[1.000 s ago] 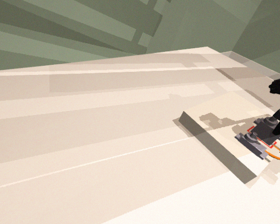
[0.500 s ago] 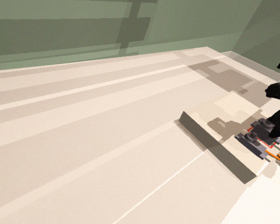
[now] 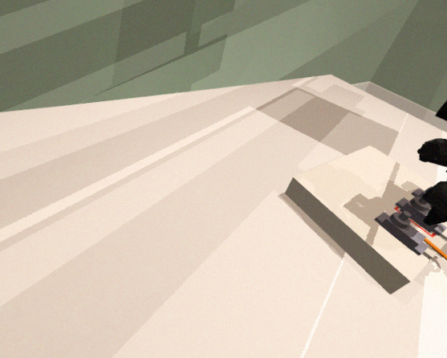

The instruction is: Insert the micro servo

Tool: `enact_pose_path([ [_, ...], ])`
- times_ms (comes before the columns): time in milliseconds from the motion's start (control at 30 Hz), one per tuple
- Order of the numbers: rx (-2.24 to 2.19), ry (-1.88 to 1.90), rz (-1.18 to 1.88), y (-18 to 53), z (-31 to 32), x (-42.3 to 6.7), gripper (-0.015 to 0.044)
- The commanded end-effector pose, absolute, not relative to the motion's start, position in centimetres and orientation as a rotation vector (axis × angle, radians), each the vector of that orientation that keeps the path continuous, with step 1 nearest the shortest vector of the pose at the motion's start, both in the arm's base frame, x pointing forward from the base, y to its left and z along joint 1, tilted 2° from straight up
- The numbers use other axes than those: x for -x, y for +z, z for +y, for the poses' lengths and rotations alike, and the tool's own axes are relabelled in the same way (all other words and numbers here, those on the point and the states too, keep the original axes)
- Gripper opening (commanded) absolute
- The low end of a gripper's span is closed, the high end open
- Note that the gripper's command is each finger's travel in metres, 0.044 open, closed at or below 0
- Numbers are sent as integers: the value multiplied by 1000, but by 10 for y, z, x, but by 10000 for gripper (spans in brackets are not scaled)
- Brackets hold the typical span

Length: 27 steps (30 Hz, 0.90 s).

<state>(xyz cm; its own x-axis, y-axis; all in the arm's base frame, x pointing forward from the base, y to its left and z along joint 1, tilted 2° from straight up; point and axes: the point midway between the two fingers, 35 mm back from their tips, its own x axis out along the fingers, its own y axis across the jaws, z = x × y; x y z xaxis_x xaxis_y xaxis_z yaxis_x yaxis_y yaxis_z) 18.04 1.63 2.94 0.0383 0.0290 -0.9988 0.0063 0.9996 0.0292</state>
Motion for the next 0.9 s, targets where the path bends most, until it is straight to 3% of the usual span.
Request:
enact_pose_path([
  [0,-31,16,1532,25,17,-181,0],
  [100,-31,16,1532,23,17,-181,0],
  [333,-31,16,1532,25,16,-180,184],
  [733,-31,16,1532,60,15,-176,187],
  [867,-31,15,1530,67,15,-190,293],
])
